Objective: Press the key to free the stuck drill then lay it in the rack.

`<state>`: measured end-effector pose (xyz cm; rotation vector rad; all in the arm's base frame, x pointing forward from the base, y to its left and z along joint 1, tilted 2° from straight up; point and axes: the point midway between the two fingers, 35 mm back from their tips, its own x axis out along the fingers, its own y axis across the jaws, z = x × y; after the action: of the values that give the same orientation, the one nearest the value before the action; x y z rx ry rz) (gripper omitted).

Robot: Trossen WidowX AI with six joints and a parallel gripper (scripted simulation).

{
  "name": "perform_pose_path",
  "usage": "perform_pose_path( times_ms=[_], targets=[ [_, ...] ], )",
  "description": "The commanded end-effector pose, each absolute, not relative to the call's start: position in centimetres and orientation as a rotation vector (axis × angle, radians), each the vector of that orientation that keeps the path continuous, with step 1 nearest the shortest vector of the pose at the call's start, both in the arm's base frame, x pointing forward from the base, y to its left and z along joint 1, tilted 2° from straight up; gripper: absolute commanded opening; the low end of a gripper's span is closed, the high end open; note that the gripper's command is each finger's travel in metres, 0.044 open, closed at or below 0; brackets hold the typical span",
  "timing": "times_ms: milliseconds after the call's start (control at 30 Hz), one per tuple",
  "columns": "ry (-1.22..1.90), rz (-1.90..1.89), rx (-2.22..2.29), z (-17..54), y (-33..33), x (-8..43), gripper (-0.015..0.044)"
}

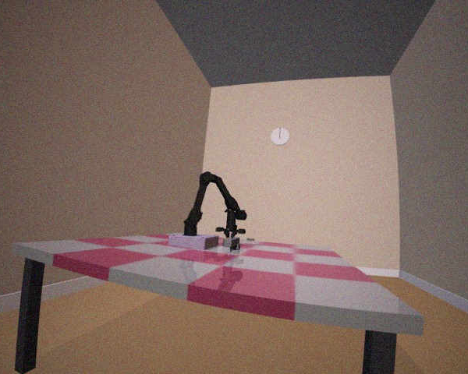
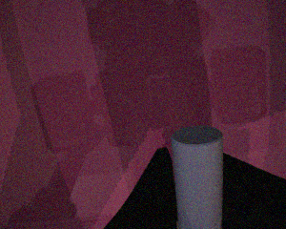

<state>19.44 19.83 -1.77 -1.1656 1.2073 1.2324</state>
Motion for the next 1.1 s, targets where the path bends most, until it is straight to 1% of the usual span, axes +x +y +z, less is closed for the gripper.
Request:
perform_pose_path(
  times_ms=[0, 533, 1067],
  targets=[
    [1.226, 1.225, -1.179, -2.33, 19.25, 19.37, 0.0000],
    [1.226, 1.225, -1.179, -2.33, 19.25, 19.37, 0.0000],
    [1.207, 1.232, -1.166, -1.77, 19.83, 19.44, 0.0420]
  ],
)
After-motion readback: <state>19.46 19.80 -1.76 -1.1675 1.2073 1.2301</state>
